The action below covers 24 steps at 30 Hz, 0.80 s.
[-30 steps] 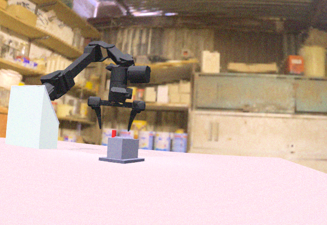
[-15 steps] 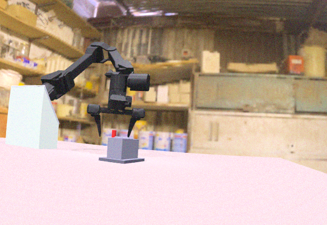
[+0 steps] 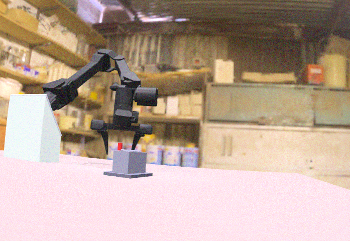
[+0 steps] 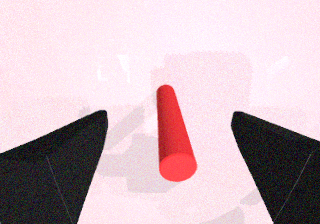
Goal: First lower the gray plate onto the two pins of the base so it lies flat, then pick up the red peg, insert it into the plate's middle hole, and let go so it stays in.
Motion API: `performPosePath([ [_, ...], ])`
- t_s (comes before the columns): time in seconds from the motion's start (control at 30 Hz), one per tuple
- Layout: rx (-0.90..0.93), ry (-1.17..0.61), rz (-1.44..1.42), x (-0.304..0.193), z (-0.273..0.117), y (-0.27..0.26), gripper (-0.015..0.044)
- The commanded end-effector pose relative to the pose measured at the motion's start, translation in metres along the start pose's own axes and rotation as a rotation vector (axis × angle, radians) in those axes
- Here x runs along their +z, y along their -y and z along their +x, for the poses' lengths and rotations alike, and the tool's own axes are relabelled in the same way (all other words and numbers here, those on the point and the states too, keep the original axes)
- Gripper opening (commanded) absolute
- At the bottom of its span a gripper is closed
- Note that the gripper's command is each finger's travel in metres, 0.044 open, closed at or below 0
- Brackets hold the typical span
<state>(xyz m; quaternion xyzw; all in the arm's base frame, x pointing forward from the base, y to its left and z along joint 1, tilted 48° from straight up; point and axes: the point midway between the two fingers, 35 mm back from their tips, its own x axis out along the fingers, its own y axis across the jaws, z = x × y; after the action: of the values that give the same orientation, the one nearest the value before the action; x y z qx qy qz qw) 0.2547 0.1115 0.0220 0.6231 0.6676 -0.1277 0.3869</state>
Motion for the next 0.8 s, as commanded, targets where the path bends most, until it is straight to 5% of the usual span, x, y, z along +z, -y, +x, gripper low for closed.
performPosePath([
  [0.0,0.001,-0.003,0.003,0.0,0.0,0.0,0.023],
  [0.23,0.001,-0.003,0.003,0.0,0.0,0.0,0.0046],
  [0.77,-0.001,0.005,0.003,0.003,-0.015,-0.002,0.0],
])
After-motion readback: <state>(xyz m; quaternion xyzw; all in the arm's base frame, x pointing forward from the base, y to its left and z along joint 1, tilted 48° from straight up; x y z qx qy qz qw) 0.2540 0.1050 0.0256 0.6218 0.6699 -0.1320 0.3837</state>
